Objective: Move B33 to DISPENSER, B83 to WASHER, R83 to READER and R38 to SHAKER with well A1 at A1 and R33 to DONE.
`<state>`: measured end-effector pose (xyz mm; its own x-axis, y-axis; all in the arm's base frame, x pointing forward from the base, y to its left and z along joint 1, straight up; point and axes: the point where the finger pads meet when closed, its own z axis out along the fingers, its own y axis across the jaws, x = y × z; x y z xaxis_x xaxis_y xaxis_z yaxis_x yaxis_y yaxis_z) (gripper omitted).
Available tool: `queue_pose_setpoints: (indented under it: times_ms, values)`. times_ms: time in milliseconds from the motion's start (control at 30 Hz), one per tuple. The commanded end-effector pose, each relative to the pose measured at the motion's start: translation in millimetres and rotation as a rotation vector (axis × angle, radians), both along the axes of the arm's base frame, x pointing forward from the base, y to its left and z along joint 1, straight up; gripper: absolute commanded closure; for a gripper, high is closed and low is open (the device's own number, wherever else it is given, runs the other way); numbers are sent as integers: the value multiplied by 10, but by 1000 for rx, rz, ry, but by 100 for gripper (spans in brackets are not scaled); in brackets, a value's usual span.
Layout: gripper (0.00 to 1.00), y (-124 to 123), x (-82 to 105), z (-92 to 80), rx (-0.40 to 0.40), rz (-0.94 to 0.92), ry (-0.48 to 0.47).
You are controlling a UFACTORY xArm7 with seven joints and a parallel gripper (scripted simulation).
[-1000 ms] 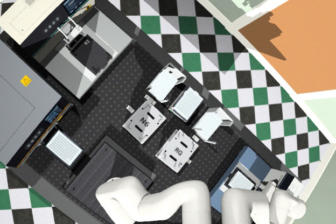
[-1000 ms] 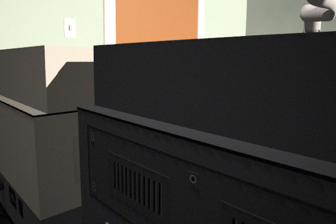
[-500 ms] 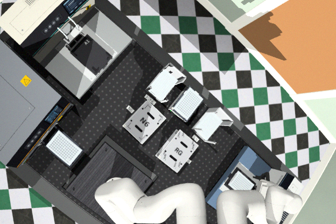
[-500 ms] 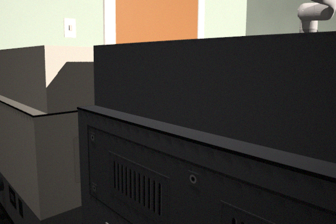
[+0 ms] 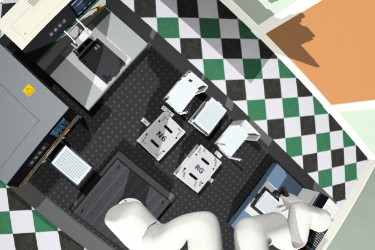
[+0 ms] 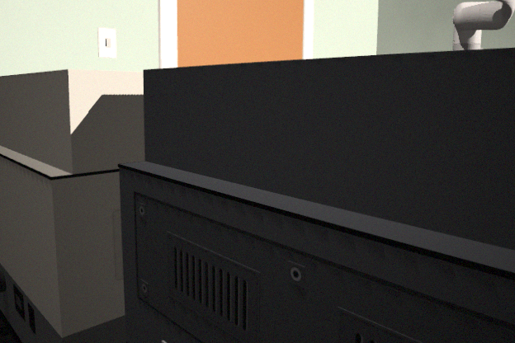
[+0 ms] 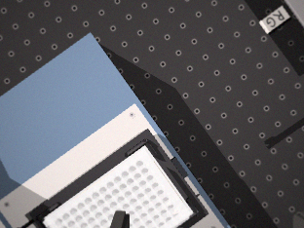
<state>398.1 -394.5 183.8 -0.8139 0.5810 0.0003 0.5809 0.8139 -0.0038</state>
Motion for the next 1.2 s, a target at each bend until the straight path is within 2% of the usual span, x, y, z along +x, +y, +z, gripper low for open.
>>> queue_pose_setpoints:
  times_ms: [0,300,367,867,933,1167]
  values:
    - [0,107,19,24,-5,138,-8]
    - [0,378,35,22,-6,498,-6]
    - [0,378,35,22,-6,498,-6]
    - [0,856,80,18,-6,1098,-3]
    - [0,856,80,18,-6,1098,-3]
    - [0,1039,184,18,-6,1378,-1]
